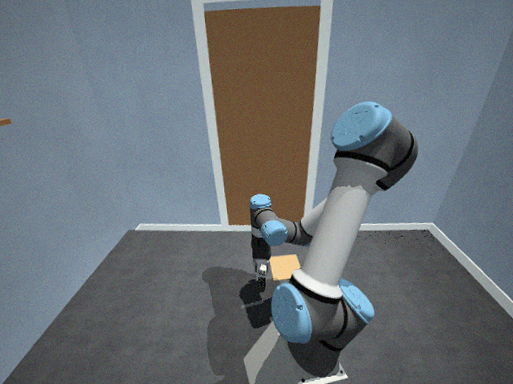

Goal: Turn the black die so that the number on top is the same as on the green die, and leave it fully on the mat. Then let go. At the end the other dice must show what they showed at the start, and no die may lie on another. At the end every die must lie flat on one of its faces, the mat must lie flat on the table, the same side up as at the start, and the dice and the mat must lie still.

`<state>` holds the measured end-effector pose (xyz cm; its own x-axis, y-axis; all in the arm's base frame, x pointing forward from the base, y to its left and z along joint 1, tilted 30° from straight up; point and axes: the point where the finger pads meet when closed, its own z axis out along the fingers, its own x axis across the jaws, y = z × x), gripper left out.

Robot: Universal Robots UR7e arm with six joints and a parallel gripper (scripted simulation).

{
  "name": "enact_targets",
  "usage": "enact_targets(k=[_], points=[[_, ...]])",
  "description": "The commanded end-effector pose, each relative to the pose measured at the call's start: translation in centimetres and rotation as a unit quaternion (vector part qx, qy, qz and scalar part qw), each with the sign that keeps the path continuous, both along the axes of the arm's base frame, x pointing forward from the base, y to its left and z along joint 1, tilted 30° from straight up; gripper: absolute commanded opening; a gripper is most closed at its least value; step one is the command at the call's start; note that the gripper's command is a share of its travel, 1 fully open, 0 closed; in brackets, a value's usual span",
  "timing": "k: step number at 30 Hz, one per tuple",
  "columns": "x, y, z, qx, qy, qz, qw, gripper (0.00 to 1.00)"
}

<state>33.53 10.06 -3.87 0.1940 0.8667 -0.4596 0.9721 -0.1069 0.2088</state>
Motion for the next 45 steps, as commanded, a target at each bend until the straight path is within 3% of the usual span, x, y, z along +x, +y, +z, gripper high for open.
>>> enact_targets(k=[1, 29, 45], points=[[0.0, 0.0, 0.0, 0.0, -0.001, 0.0, 1.0, 0.87], [0.0, 0.0, 0.0, 0.0, -0.001, 0.0, 1.0, 0.87], [0.2, -0.6, -1.1, 0.0, -0.001, 0.0, 1.0, 0.87]])
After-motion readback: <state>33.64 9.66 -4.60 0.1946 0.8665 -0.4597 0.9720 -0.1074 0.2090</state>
